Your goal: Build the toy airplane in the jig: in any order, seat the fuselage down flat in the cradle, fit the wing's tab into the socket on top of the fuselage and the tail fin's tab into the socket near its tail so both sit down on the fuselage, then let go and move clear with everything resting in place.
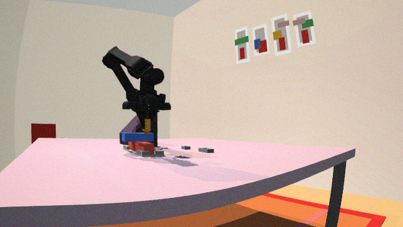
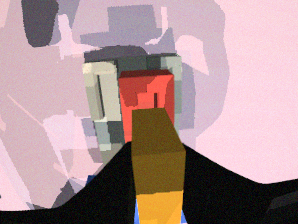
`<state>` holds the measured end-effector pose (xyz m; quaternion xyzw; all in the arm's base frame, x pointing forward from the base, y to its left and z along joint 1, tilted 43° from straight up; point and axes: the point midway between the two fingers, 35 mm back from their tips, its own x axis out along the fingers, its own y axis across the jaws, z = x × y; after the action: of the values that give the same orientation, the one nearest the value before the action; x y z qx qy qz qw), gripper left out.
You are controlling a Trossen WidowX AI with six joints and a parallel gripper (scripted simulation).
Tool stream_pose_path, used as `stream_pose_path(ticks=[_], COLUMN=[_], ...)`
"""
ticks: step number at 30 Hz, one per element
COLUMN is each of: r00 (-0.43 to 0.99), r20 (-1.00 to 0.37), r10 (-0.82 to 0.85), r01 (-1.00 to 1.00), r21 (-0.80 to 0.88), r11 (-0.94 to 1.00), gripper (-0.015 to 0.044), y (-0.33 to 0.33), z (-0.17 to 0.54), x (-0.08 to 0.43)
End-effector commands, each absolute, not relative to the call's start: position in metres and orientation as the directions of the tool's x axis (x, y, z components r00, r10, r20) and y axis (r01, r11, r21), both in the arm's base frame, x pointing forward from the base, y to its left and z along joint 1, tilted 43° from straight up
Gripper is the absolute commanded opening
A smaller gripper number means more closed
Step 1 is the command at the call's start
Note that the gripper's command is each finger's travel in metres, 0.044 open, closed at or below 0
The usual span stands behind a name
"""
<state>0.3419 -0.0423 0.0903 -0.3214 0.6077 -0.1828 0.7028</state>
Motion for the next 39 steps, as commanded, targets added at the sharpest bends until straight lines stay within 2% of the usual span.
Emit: stream_pose_path(ticks=[1,39], r00=[0.199,0.199], r20=[-0.732,-0.732], r10=[-0.651,-0.652], r01=[-0.135,-0.135], r21=[-0.679,-0.679], r11=[0.722,0.722], gripper=[0.0066,0.0066], y=[-0.044,-0.063], z=[0.092,0.073], x=[0.343,0.350])
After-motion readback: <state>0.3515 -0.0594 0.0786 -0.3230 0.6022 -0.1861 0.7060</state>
